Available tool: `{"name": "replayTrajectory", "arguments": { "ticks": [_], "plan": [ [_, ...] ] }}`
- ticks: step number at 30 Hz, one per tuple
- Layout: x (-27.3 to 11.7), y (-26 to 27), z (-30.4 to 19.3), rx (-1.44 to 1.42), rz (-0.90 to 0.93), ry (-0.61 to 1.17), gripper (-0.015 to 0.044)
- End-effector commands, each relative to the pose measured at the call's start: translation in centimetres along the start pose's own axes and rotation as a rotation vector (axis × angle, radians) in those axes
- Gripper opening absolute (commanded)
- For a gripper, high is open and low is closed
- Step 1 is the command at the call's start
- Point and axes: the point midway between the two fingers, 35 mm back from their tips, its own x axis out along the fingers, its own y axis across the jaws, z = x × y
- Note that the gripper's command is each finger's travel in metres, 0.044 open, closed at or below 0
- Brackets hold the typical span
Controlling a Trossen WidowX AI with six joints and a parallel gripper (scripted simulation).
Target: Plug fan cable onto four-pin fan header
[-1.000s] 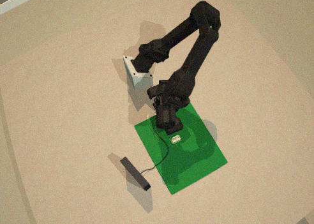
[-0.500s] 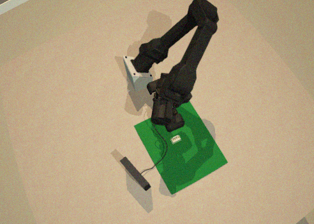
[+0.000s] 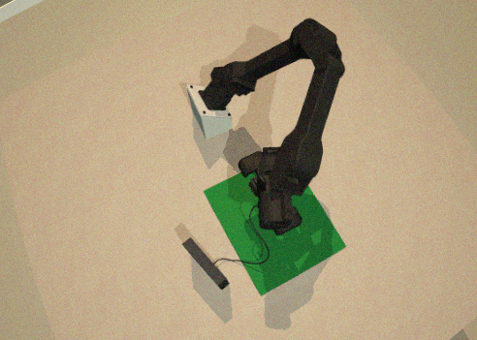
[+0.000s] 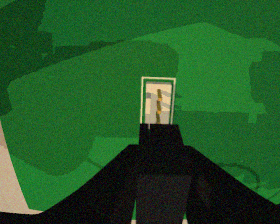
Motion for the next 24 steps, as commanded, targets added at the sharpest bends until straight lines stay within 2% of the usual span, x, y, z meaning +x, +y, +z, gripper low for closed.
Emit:
{"name": "replayTrajectory", "arguments": {
  "ticks": [1, 24],
  "plan": [
    [0.13, -0.15, 0.03, 0.007, 0.002, -0.006, 0.0000],
    [-0.11, -0.19, 0.75, 0.011, 0.002, -0.007, 0.0000]
  ]
}}
